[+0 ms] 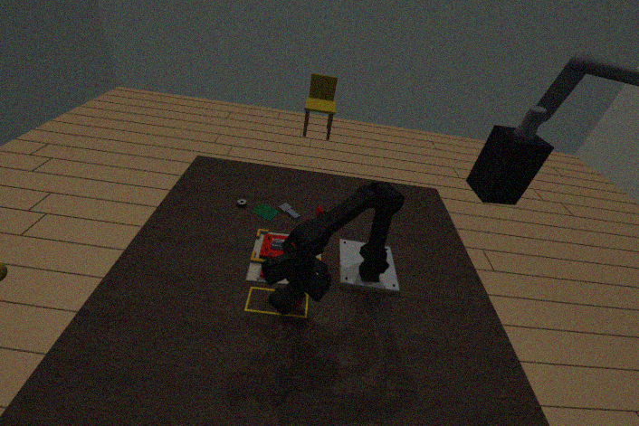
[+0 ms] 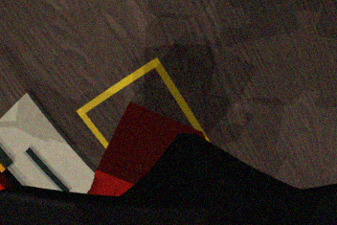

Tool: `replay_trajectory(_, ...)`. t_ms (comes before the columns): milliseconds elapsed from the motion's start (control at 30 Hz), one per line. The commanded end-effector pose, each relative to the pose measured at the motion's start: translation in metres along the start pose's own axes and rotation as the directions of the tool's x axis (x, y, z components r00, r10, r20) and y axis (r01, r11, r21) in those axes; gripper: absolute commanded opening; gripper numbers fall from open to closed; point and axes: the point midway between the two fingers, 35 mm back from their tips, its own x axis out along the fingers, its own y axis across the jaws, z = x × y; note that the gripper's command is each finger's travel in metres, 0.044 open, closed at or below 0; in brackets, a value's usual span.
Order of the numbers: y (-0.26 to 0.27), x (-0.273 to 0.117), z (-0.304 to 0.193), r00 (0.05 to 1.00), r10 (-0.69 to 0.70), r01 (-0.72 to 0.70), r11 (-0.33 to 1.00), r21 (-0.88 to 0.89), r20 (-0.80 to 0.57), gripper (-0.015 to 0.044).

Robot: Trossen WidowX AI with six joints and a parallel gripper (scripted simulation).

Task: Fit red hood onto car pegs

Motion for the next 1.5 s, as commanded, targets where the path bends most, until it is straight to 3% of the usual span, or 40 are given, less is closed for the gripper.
replay_trajectory(0, -0.0005, -0.0005, -0.0015, 1.000, -0.001, 0.001, 1.000, 0.021, -0.007, 0.0000)
replay_trajectory(1467, 0.0004, -0.0005, -0.0043, 1.000, -0.001, 0.003, 0.969, 0.248, -0.007, 0.0000)
